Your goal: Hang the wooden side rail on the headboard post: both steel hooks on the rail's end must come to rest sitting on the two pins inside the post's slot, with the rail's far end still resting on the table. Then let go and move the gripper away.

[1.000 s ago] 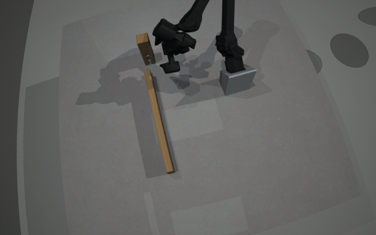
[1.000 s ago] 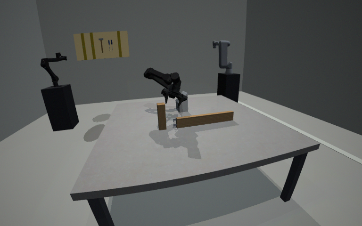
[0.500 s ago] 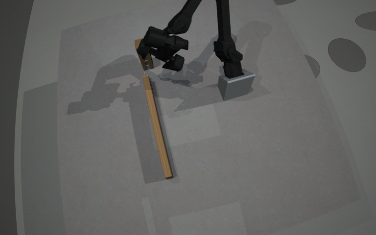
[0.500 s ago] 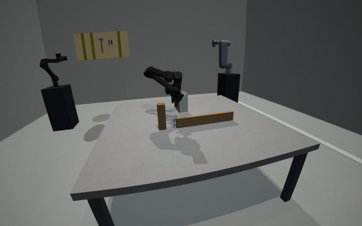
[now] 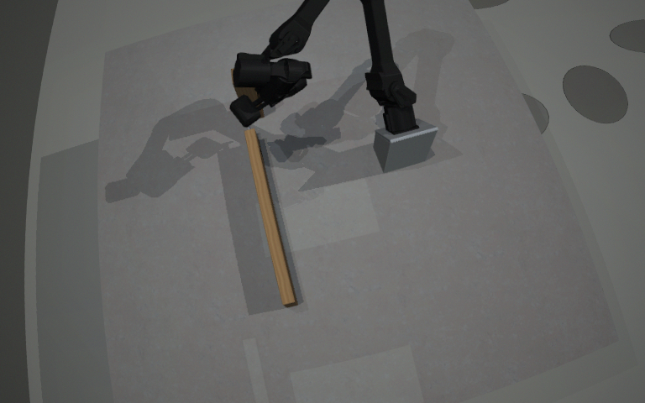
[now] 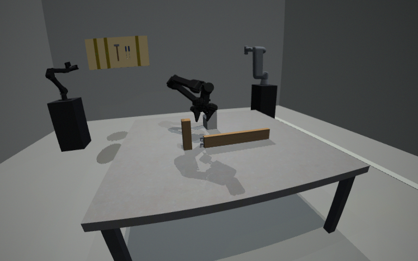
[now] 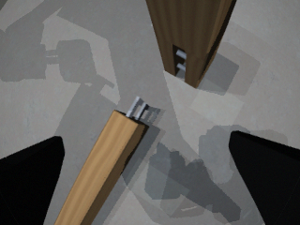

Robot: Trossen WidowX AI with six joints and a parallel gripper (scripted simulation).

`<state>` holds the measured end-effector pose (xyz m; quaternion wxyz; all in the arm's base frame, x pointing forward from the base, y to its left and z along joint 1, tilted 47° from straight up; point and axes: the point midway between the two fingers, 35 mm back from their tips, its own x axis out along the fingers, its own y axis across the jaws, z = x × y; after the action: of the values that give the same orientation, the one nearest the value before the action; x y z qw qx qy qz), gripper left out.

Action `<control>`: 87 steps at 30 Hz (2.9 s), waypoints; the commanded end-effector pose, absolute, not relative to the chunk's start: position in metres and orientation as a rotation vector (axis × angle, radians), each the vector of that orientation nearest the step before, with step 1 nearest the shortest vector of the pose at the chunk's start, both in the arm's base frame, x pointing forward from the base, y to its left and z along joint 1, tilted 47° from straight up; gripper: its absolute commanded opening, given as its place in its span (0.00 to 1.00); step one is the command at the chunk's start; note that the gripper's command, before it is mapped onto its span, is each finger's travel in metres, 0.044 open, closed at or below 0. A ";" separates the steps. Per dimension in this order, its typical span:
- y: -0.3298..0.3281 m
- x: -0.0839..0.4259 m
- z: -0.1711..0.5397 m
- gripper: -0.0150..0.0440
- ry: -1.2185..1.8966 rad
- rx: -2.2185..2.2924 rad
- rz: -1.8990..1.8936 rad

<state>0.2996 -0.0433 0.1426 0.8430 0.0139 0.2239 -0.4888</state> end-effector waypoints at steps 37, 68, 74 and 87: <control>-0.054 0.309 0.178 1.00 1.899 -2.297 0.906; -0.054 0.309 0.178 1.00 1.899 -2.297 0.906; -0.040 0.324 0.153 1.00 1.850 -2.162 0.828; 0.003 0.357 0.082 1.00 1.751 -1.781 0.655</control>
<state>0.3529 -0.0004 0.0828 0.2551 -0.6686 0.6517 0.2511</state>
